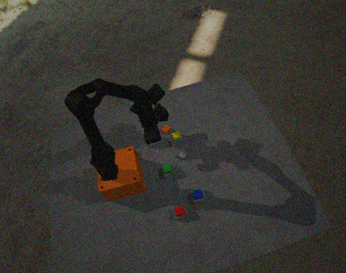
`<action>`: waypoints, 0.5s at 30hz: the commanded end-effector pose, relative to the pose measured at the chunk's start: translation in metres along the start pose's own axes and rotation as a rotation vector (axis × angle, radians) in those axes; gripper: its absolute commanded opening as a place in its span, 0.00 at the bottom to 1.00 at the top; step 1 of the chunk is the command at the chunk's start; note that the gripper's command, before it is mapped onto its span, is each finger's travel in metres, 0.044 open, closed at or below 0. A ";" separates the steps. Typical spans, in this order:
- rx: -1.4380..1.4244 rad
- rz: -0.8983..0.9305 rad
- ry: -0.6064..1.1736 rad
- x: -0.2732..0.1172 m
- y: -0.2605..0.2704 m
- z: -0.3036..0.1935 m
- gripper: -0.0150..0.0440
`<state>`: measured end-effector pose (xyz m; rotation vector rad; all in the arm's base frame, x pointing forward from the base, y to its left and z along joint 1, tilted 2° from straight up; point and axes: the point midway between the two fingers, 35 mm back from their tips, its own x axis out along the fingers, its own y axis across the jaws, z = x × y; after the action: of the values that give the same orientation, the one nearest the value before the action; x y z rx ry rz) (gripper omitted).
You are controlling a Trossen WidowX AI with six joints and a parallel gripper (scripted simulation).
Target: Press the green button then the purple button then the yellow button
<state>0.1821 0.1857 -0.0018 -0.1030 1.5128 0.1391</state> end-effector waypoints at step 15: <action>0.006 -0.010 0.005 0.030 -0.003 -0.002 0.29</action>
<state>0.1828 0.1856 -0.0268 -0.1032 1.5155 0.1356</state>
